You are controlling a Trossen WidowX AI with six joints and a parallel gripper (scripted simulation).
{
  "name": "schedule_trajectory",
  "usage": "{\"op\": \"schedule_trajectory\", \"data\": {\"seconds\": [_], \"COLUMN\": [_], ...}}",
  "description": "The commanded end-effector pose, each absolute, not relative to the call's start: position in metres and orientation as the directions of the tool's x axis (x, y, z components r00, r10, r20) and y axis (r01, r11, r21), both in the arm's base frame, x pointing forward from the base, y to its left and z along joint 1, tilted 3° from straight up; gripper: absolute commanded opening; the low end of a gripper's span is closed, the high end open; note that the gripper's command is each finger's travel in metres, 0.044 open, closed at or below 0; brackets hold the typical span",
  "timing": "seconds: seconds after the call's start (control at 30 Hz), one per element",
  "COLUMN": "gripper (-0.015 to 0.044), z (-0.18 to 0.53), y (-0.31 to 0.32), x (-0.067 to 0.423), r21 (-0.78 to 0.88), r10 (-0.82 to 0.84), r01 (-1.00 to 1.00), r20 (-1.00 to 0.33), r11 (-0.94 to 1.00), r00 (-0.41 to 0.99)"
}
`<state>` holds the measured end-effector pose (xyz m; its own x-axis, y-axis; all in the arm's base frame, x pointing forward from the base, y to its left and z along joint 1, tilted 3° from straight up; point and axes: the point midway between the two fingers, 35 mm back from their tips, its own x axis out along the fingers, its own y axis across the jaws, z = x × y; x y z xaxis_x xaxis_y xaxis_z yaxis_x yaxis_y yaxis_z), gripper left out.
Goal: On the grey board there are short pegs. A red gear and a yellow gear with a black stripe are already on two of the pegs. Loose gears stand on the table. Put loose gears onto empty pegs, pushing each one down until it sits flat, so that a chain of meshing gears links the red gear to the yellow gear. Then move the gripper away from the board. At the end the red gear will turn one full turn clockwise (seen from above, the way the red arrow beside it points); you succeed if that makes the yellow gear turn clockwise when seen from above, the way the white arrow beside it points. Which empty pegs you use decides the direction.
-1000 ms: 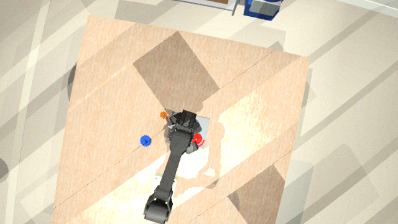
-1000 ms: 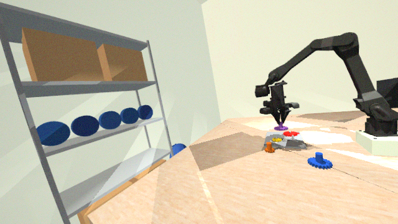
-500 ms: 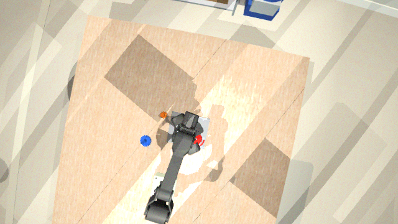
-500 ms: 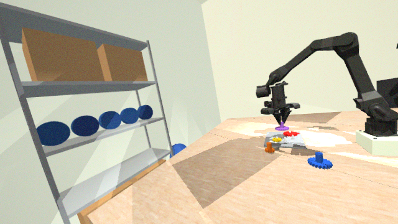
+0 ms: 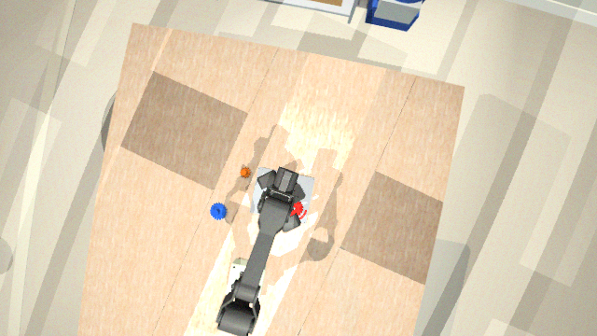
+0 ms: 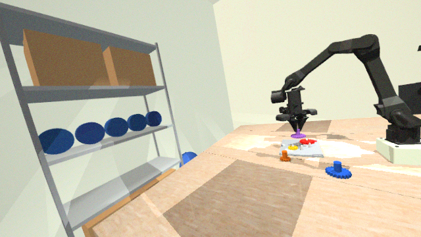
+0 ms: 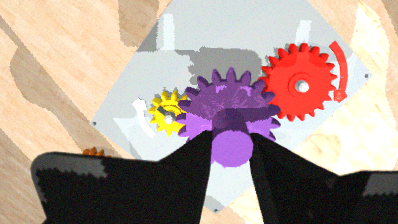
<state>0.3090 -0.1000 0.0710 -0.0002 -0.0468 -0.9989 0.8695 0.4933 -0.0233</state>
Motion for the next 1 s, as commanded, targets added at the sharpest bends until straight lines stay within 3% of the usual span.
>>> {"op": "schedule_trajectory", "data": {"seconds": [0.0,0.43,0.97], "gripper": [0.0000,0.0000,0.0000], "z": [0.068,0.049,0.030], "y": [-0.101,-0.102,-0.103], "x": [0.309,0.308,0.308], "r21": [-0.027,-0.031,-0.021], "r10": [-0.052,-0.052,-0.052], "r01": [0.855,0.807,0.918], "r20": [-0.999,-0.999,-0.999], "r11": [0.517,0.590,0.396], "r00": [0.000,-0.001,-0.001]}}
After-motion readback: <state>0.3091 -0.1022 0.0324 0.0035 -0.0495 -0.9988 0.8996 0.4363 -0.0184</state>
